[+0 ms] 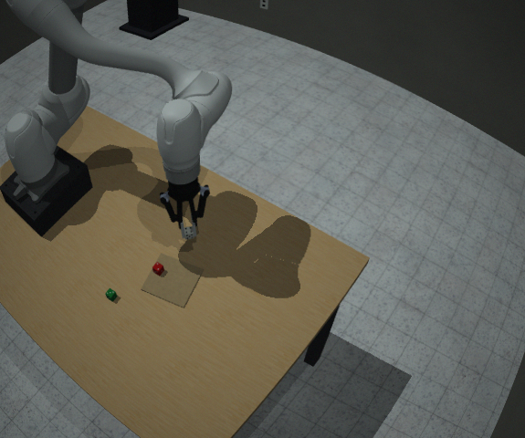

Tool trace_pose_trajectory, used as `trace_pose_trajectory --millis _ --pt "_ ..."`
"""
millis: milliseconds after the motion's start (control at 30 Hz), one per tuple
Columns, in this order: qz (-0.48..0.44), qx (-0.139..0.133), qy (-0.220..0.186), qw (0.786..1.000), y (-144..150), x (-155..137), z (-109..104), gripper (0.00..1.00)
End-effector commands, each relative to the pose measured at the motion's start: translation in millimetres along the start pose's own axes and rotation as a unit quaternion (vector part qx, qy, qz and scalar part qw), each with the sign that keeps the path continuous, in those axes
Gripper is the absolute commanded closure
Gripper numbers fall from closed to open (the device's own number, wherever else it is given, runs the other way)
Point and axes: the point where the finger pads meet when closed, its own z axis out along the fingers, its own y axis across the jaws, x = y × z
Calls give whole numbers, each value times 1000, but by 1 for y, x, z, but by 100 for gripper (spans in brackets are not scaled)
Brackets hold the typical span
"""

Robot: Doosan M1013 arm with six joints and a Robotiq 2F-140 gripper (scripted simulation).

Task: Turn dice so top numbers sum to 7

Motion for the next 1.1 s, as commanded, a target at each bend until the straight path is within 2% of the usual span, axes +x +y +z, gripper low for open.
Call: trace_pose_trajectory --millis 0,233,333,367,400,600,633,667,767,1067 --pt "78 -1 0 997 -5 -4 -1 87" --pt "232 -1 0 973 -14 -11 2 87" --pt "253 -1 0 967 -16 -12 3 87" --pt "296 -1 0 955 -18 -13 4 87" --pt "300 -1 0 954 -19 -14 4 87" --pt "421 -1 0 907 -26 -19 7 87" --pt "450 -1 0 893 -28 -20 7 87" --pt "451 -1 0 893 -28 -20 7 87" --pt "505 -1 0 863 -32 -23 9 87" --pt "515 6 -11 857 -32 -23 10 87"
